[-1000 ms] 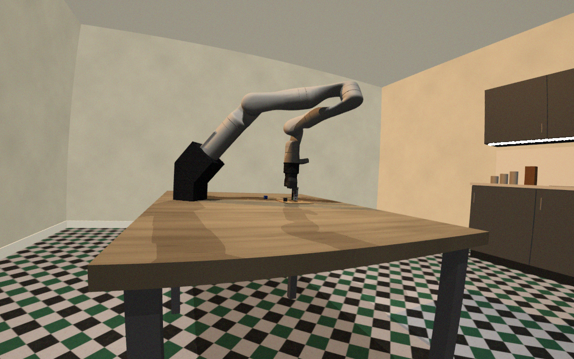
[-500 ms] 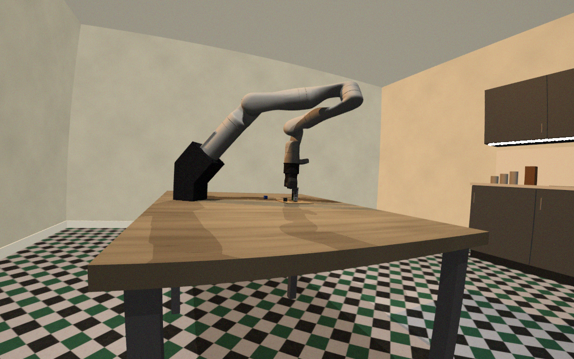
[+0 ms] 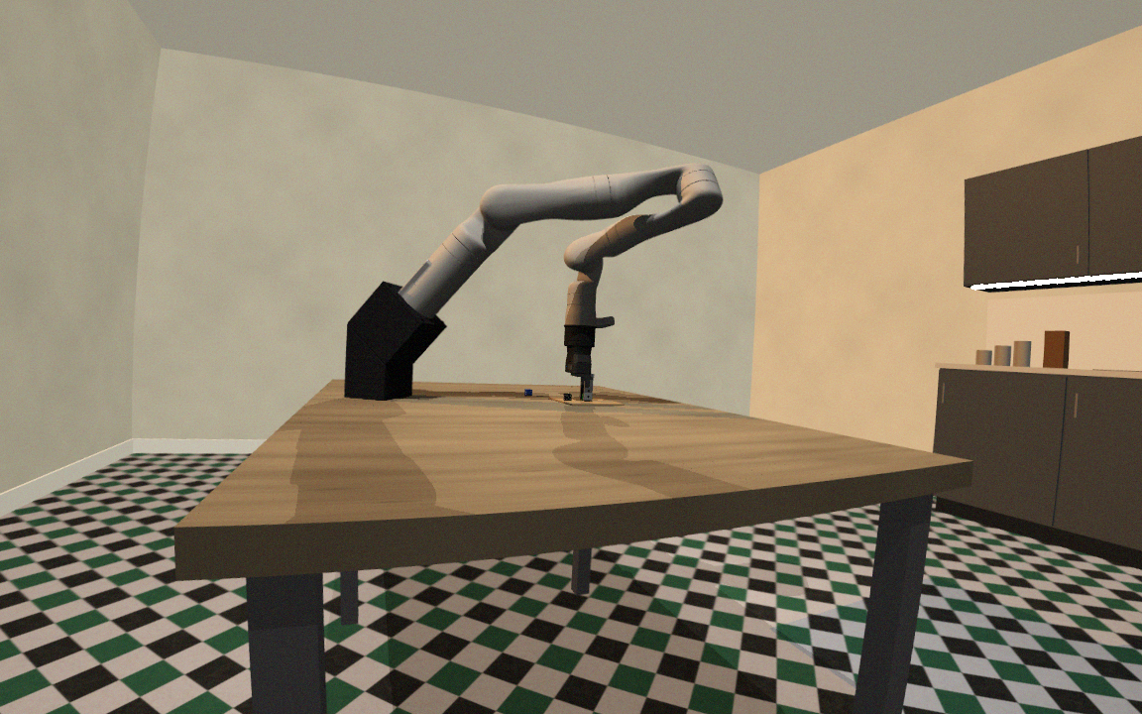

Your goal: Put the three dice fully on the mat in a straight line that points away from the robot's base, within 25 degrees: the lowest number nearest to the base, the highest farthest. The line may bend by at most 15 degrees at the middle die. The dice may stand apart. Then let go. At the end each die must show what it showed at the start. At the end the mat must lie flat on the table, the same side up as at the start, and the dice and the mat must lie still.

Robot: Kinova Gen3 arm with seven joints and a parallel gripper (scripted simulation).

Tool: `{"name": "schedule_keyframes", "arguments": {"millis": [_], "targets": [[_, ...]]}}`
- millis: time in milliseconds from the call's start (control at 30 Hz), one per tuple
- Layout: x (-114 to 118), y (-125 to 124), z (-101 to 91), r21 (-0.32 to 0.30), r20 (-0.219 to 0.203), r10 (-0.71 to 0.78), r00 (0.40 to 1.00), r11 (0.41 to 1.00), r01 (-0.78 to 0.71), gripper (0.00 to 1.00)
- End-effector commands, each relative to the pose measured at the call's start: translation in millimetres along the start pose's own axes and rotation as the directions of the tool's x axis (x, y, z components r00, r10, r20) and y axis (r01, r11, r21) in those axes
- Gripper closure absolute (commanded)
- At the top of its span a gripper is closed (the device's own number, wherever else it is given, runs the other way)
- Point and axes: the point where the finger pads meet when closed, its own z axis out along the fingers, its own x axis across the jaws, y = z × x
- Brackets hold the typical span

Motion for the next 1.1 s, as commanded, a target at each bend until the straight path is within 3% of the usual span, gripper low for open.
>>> {"name": "schedule_keyframes", "arguments": {"millis": [0,1033,1067], "targets": [[-0.2,-0.3,-0.3,0.001,0.0,0.0,1.0,1.0,0.0,0.66],[-0.2,-0.3,-0.3,0.001,0.0,0.0,1.0,1.0,0.0,0.66],[-0.2,-0.3,-0.3,0.001,0.0,0.0,1.0,1.0,0.0,0.6]]}}
